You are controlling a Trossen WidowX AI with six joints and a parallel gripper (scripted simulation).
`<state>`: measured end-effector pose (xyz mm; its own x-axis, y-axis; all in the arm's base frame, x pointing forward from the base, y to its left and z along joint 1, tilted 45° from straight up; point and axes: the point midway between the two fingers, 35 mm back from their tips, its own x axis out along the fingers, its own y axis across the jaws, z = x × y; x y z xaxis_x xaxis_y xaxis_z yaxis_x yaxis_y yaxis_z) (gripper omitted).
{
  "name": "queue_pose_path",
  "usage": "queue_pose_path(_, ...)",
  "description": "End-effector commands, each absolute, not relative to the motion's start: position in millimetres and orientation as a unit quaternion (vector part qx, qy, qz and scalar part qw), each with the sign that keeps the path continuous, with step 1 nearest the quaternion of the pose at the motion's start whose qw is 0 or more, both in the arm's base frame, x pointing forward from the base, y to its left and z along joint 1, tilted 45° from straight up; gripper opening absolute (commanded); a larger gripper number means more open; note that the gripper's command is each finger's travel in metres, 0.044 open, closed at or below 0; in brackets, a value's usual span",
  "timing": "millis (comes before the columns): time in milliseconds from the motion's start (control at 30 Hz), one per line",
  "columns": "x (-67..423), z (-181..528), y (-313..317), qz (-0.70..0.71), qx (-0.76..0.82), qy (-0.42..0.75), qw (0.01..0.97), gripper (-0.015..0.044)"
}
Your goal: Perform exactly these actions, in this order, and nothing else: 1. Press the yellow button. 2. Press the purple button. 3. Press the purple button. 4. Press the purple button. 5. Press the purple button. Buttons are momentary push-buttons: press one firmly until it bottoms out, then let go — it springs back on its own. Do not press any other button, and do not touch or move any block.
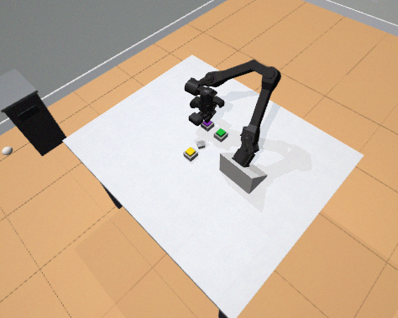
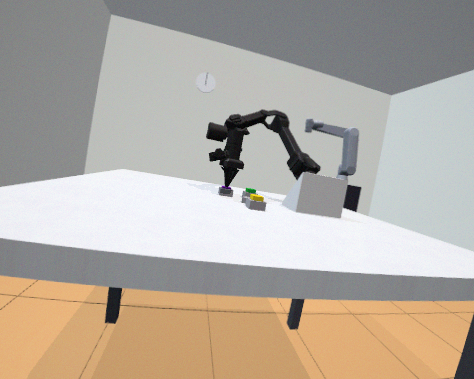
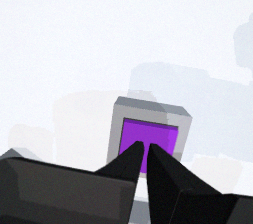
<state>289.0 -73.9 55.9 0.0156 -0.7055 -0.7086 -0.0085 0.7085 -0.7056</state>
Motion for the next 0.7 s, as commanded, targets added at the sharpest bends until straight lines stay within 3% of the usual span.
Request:
queue_pose_path(0, 289.0, 57.7, -72.0, -0.265, -0.275, 0.650, 0.657, 0.0020)
queue_pose_path(133, 288.0, 79.8, -51.1, -0.266, -0.277, 0.651, 0.655, 0.0020)
queue_pose_path(667, 288.8, 67.5, -63.2, -0.266, -0.277, 0.651, 0.655, 0.0020)
